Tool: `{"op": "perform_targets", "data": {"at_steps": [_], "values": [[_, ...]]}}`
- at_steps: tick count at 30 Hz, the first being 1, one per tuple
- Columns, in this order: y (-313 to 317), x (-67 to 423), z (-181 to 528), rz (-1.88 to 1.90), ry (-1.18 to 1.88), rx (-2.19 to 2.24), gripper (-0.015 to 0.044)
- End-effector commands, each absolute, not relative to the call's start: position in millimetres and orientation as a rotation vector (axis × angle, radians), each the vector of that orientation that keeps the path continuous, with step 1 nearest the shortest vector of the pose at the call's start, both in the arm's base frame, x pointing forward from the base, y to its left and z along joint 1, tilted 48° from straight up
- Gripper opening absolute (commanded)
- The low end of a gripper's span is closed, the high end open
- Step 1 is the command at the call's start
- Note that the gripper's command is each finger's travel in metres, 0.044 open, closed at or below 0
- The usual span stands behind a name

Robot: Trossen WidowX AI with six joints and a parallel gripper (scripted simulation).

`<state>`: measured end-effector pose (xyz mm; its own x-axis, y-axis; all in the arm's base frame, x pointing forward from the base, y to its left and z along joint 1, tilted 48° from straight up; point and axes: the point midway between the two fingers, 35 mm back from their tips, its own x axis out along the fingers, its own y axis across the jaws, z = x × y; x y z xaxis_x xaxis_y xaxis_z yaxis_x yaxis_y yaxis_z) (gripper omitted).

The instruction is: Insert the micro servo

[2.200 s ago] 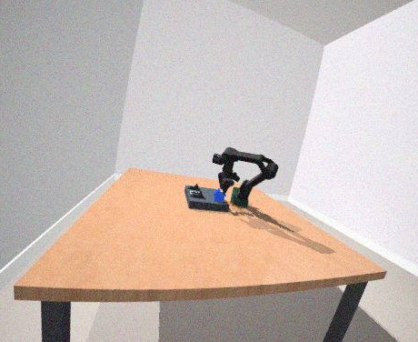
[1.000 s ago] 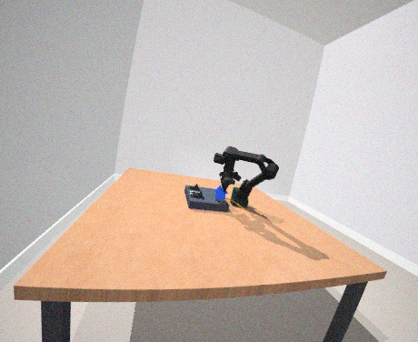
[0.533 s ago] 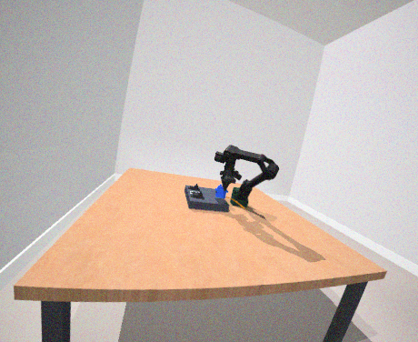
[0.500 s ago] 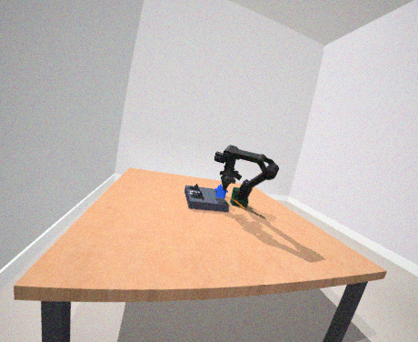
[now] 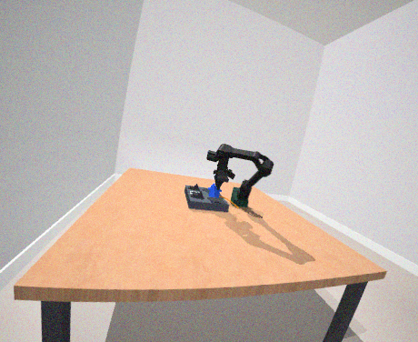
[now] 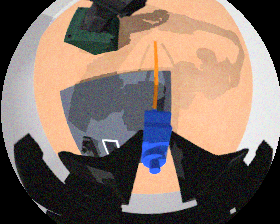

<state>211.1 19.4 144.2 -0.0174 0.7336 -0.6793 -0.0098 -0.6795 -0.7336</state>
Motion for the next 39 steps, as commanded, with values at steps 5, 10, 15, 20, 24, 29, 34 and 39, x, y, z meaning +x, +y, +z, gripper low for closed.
{"op": "perform_targets", "data": {"at_steps": [5,10,15,20,24,29,34,39], "values": [[14.4,221.0,140.0,1.749,-0.755,-1.709,0.0000],[-1.4,223.5,122.8,1.750,-0.754,-1.710,0.0000],[-18.6,226.2,104.0,1.750,-0.753,-1.712,0.0000],[-36.2,228.7,85.0,1.751,-0.752,-1.713,0.0000],[-50.4,230.8,69.7,1.751,-0.752,-1.714,0.0000],[-55.6,231.4,64.0,1.751,-0.752,-1.714,0.0000],[-55.6,231.4,64.0,1.747,-0.787,-1.737,0.0000],[-55.6,231.4,64.0,1.726,-0.942,-1.835,0.0000]]}}
